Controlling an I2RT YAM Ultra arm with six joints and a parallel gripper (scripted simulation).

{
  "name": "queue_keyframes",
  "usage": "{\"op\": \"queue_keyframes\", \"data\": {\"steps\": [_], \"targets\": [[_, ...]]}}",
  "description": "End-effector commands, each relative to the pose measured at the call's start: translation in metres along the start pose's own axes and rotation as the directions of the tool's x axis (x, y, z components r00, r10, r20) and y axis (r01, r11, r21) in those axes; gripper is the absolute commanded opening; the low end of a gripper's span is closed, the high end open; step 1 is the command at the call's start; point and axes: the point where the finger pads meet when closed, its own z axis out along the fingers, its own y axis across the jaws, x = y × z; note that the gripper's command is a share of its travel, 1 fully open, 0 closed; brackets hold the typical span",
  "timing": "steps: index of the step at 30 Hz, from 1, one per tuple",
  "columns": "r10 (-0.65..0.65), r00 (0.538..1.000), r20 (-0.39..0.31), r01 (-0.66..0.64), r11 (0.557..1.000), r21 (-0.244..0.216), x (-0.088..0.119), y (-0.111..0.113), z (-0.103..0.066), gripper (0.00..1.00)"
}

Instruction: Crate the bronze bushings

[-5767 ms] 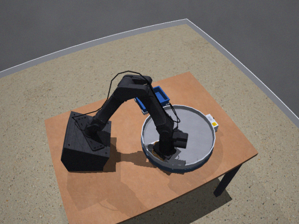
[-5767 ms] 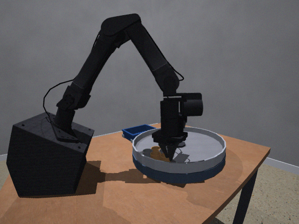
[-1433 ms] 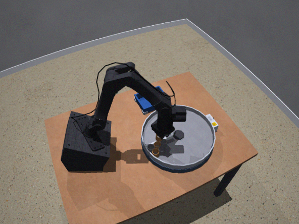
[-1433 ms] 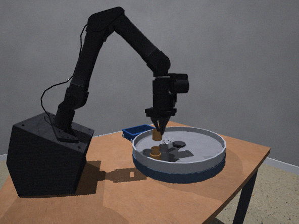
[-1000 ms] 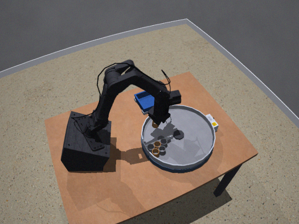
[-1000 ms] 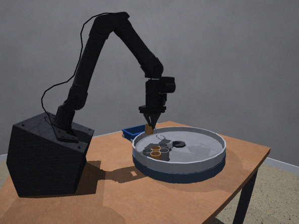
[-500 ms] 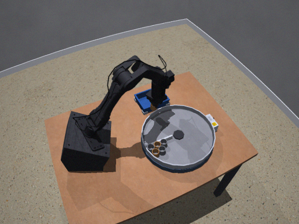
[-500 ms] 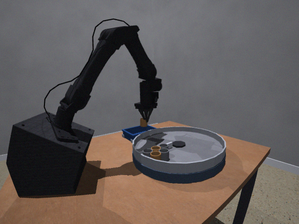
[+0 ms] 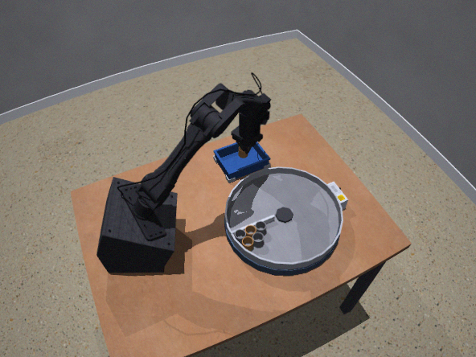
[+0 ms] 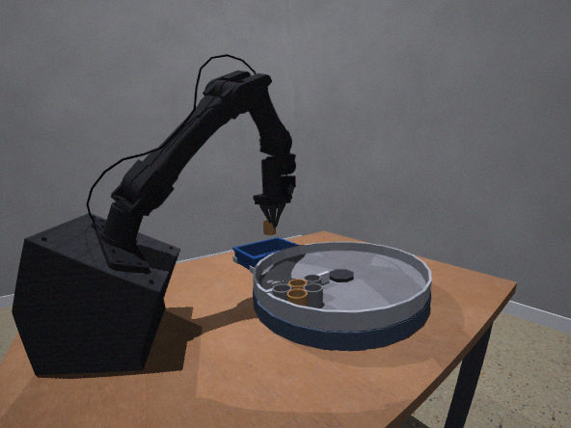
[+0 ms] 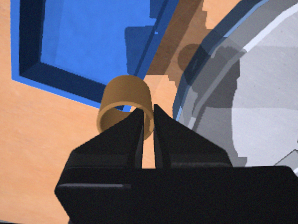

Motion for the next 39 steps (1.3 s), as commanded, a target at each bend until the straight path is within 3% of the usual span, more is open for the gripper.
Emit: {"op": "queue_keyframes", "data": {"steps": [1, 17, 23, 24, 26, 29, 33, 39], "targets": [[0.031, 1.000, 0.005, -0.031, 0.999, 0.013, -0.016, 0.010, -0.015, 0.00], [0.031, 1.000, 0.006, -0.031, 0.999, 0.012, -0.043, 0.039, -0.015, 0.00], [0.039, 0.999, 0.025, -0.039, 0.999, 0.010, -0.050, 0.039, -0.024, 0.00], [0.031, 1.000, 0.006, -0.031, 0.999, 0.012, -0.047, 0.043, -0.015, 0.00], [0.031, 1.000, 0.005, -0.031, 0.999, 0.008, -0.048, 0.045, -0.015, 0.00], [0.042, 0.998, 0.035, -0.043, 0.999, 0.004, -0.053, 0.041, -0.029, 0.00], [0.032, 0.999, 0.007, -0.032, 0.999, 0.008, -0.051, 0.044, -0.021, 0.00], [0.040, 0.999, 0.029, -0.040, 0.999, 0.005, -0.053, 0.043, -0.026, 0.00]]}}
